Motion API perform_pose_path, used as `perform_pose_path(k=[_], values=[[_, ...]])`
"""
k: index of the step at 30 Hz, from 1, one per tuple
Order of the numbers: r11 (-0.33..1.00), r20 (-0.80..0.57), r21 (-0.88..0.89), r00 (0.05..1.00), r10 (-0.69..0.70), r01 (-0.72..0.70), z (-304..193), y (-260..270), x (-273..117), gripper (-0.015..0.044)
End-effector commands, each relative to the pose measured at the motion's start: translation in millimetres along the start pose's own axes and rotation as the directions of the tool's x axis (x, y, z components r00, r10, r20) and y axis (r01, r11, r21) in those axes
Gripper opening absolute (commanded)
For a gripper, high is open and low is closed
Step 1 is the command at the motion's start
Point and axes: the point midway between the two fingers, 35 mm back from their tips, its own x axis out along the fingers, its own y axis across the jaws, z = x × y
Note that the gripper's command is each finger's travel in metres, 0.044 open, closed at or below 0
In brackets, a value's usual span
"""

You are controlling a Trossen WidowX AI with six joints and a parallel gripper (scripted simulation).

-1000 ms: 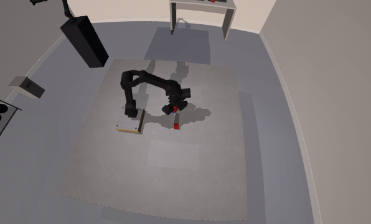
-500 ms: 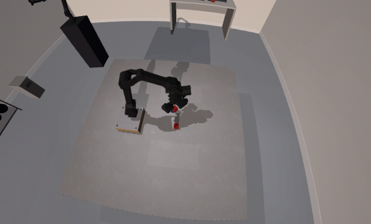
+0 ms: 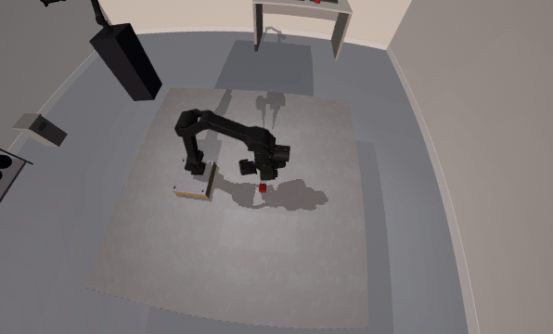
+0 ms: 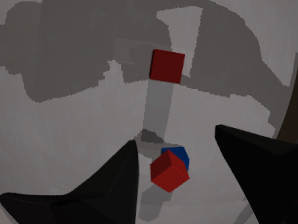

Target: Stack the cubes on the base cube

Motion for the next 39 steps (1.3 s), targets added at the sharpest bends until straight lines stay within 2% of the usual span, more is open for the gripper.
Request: perform_pose_path(k=[1, 10, 18, 39], values=[[0.966, 0.004, 0.258, 1.000, -0.002, 0.001, 34, -9, -12, 0.0265], [0.954, 0.004, 0.301, 1.000, -0.003, 0.001, 40, -11, -13, 0.0265], [0.954, 0.004, 0.301, 1.000, -0.003, 0.001, 40, -11, 46, 0.0265], [0.954, 0.004, 0.301, 1.000, -0.003, 0.001, 40, -11, 79, 0.0265]])
